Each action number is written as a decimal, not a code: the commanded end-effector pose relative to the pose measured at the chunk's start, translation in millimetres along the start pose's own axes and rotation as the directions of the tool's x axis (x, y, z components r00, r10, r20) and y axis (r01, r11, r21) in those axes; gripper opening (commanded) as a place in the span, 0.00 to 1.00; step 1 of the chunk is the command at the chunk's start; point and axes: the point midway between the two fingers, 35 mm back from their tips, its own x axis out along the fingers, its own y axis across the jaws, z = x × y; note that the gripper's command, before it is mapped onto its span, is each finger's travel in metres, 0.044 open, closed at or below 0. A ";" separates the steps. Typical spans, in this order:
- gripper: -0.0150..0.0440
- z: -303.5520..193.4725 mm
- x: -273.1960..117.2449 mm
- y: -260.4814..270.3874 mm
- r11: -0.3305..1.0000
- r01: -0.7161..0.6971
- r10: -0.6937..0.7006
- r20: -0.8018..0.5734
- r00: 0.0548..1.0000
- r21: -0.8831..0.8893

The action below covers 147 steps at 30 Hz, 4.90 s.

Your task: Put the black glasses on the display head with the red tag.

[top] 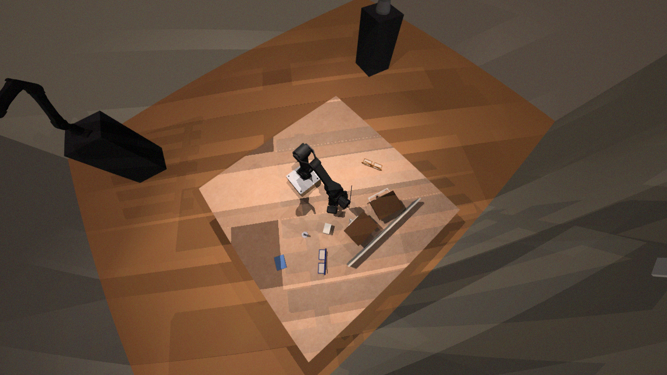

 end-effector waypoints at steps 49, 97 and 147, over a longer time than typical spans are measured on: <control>0.25 16.5 -104.1 12.0 0.965 0.061 -0.056 -0.027 0.998 0.254; 0.25 60.3 -139.3 97.4 0.138 -0.003 -0.320 0.047 0.946 0.990; 0.25 72.0 -182.1 192.3 -0.668 -0.539 -0.439 0.313 0.842 0.513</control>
